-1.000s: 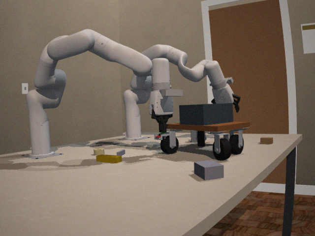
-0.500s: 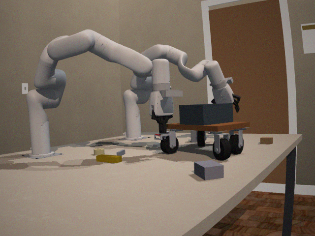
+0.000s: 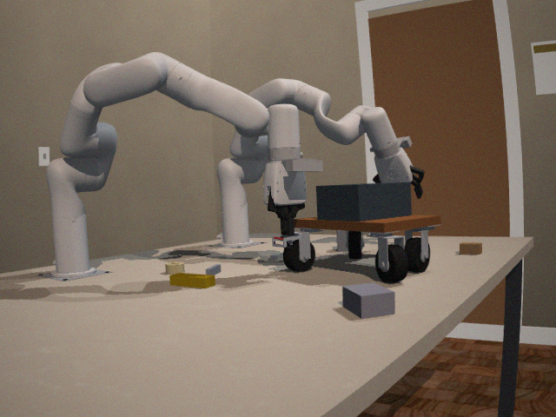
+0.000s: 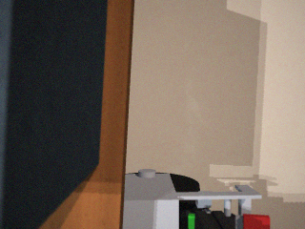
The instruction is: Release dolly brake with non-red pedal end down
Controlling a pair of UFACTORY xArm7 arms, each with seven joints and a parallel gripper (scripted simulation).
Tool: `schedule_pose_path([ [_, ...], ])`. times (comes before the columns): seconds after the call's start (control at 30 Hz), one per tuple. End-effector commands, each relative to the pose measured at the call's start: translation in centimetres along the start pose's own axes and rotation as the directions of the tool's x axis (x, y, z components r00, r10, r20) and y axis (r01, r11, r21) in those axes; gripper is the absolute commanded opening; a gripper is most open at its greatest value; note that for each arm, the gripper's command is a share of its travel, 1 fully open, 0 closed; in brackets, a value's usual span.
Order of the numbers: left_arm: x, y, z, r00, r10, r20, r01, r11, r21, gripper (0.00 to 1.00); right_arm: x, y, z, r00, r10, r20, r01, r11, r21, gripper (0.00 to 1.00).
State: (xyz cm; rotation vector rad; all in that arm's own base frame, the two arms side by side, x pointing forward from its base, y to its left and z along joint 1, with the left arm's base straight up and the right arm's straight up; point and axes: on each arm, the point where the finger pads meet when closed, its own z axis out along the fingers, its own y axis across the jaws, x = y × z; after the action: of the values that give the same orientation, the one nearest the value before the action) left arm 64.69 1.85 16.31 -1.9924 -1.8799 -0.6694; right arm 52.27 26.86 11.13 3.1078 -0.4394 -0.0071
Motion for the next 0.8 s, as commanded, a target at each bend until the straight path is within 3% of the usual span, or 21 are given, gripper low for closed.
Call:
schedule_pose_path([
  [0.0,0.1,0.1,-0.2,1.0,-0.003,0.0,0.003,1.0,-0.005,1.0,0.1,-0.1,0.0,1.0,0.0,-0.004,0.0,1.0,0.003,0.0],
  [0.53,0.1,0.1,-0.2,1.0,-0.003,0.0,0.003,1.0,-0.005,1.0,0.1,-0.1,0.0,1.0,0.0,-0.004,0.0,1.0,0.003,0.0],
  [0.77,0.1,0.1,-0.2,1.0,-0.003,0.0,0.003,1.0,-0.005,1.0,0.1,-0.1,-2.6,1.0,0.0,-0.004,0.0,1.0,0.003,0.0],
])
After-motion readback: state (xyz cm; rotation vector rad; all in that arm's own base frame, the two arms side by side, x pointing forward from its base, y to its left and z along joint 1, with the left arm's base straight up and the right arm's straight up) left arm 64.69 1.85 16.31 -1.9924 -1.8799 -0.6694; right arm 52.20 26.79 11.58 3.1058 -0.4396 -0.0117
